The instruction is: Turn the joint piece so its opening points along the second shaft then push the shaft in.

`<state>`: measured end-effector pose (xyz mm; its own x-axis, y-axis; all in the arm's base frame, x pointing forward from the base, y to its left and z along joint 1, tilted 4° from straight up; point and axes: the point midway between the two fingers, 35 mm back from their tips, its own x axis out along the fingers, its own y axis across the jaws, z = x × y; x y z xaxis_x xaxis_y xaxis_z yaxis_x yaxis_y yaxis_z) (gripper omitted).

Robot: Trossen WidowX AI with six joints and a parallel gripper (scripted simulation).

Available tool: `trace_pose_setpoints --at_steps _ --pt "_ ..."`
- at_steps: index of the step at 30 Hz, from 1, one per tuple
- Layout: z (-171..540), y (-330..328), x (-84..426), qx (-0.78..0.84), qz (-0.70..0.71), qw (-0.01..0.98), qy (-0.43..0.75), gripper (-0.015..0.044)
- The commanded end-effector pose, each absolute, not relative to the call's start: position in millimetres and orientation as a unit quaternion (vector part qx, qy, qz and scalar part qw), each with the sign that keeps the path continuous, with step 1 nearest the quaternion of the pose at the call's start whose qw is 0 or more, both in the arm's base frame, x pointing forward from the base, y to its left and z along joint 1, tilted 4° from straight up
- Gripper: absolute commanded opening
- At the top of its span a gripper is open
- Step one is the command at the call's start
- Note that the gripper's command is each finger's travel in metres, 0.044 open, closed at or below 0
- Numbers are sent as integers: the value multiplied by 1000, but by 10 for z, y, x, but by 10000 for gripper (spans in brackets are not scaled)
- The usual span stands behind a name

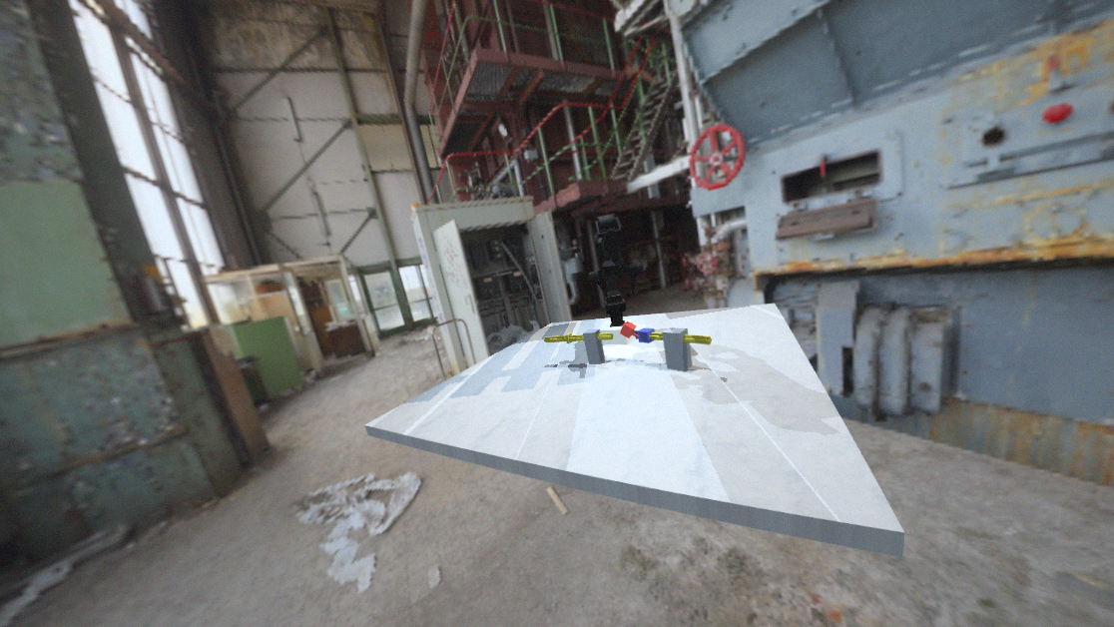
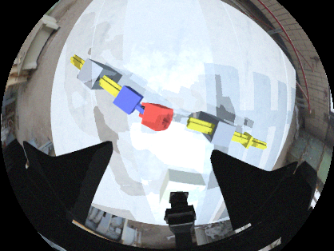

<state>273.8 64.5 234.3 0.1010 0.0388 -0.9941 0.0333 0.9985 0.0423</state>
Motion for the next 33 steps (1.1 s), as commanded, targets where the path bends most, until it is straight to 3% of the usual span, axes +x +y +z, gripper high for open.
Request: trace_pose_setpoints --at_steps 1,7,13,33 --pt "2336 564 2726 38 -11 742 670 440" --pt "2025 -23 2626 82 -59 733 672 440" --pt "2012 -39 2621 75 -54 734 673 440" --pt "1919 -15 2633 -186 134 705 671 440"
